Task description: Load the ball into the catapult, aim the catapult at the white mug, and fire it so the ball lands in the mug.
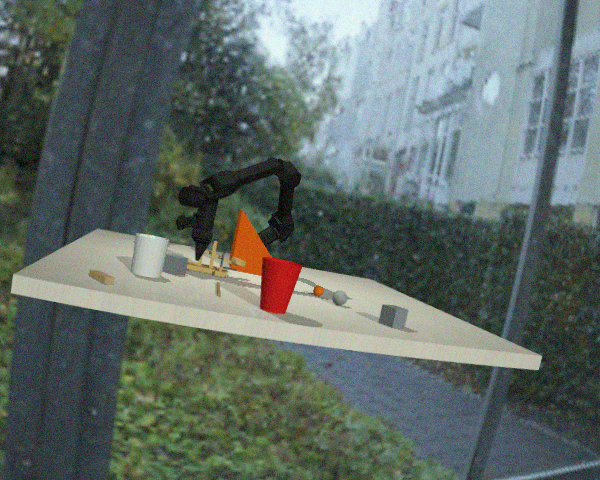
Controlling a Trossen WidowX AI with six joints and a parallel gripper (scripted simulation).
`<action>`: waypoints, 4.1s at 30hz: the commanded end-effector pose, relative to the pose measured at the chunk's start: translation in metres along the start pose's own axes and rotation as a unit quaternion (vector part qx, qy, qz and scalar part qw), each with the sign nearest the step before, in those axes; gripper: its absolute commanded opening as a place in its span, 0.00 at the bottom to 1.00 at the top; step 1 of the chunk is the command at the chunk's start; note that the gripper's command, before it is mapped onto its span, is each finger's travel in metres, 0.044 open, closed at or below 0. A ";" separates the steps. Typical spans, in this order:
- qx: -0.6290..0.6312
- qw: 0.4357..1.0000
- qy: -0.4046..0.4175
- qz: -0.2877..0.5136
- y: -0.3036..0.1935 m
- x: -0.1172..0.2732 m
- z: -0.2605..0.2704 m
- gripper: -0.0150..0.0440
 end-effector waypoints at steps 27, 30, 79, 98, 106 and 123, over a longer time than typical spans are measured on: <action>-0.001 1.000 -0.002 0.000 0.000 0.048 -0.001 0.25; 0.025 1.000 -0.002 0.000 0.000 0.048 -0.001 0.25; 0.484 0.875 0.001 0.003 -0.007 0.023 0.028 0.25; 0.486 0.874 -0.001 0.004 -0.008 0.000 0.028 0.25; 0.486 0.874 -0.001 0.004 -0.008 0.000 0.028 0.48; 0.485 0.874 -0.002 0.003 -0.007 0.101 0.028 1.00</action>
Point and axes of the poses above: the point midway between the two fingers, 35 mm back from their tips, its own x axis back along the fingers, its own z axis across the jaws, y = z × x, the point moved 7 cm from there along x, back along the fingers, and after that the axes turned 13 degrees about x, right-handed, at the moved point
